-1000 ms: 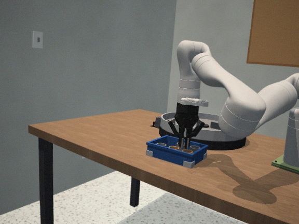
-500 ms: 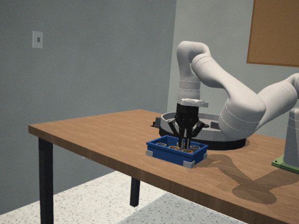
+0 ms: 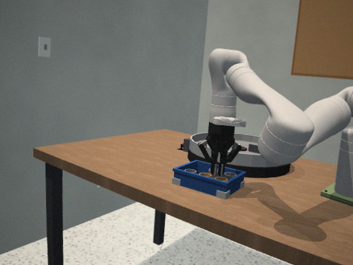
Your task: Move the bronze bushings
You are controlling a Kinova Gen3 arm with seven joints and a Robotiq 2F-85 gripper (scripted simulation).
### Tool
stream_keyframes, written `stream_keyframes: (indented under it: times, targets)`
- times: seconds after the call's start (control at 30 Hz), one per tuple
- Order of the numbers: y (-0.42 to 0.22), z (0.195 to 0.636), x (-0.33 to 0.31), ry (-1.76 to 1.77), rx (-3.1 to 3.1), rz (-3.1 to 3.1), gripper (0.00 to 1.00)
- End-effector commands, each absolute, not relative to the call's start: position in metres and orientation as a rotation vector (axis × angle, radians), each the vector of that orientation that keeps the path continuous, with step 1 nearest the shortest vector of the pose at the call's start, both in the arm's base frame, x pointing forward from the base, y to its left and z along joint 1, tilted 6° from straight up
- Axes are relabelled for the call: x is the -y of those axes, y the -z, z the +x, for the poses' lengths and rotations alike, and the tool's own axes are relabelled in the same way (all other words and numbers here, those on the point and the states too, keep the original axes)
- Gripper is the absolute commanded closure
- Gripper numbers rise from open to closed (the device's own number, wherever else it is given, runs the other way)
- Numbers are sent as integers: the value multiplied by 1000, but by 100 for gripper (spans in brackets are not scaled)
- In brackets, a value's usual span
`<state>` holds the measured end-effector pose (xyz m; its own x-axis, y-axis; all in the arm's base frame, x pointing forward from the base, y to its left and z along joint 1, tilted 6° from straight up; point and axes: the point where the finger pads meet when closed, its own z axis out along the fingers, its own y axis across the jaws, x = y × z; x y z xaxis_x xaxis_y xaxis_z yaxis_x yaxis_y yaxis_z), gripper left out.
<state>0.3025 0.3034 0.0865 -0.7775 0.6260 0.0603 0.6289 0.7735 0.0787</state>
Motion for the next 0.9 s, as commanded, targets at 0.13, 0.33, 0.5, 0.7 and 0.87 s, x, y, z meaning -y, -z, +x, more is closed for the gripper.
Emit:
stream_keyframes:
  times: [0.13, 0.33, 0.5, 0.7, 0.87]
  targets:
    - [-86, 303, -304, 154, 2927, -1056, 88]
    - [-86, 306, -302, 154, 2928, -1055, 88]
    - [-86, 306, -302, 154, 2928, -1054, 88]
    - [-86, 306, -302, 154, 2928, -1054, 88]
    - [-86, 306, -302, 154, 2928, -1054, 88]
